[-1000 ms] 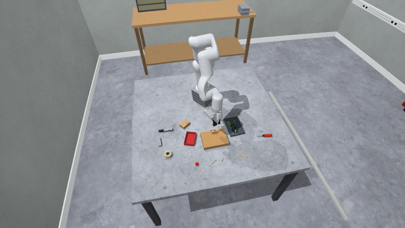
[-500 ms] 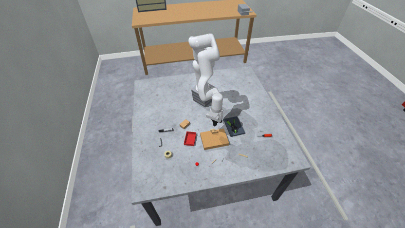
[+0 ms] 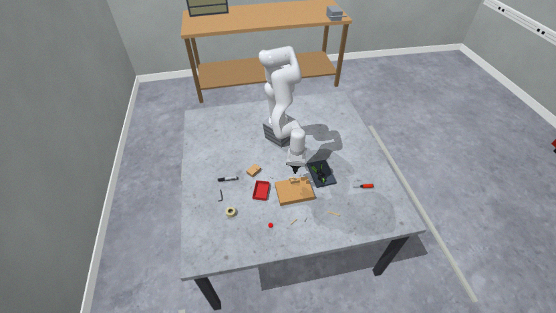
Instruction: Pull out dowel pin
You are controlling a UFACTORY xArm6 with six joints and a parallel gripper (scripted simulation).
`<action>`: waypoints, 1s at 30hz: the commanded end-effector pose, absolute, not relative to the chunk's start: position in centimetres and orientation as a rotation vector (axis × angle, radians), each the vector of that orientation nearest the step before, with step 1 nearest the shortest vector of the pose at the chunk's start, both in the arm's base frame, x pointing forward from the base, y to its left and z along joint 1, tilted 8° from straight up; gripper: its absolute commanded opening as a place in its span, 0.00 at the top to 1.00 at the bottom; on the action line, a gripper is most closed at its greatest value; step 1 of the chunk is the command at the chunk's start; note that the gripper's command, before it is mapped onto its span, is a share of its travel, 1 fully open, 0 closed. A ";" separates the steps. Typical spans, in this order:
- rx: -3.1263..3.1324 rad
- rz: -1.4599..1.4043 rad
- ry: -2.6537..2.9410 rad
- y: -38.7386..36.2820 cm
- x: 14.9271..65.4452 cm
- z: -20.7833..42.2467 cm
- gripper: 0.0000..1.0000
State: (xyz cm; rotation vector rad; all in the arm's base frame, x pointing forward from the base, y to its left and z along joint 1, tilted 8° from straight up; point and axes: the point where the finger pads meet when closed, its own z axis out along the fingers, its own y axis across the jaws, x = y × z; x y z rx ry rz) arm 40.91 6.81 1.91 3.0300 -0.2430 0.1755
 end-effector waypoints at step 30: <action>3.035 0.145 0.169 6.8 41.0 2.0 1.00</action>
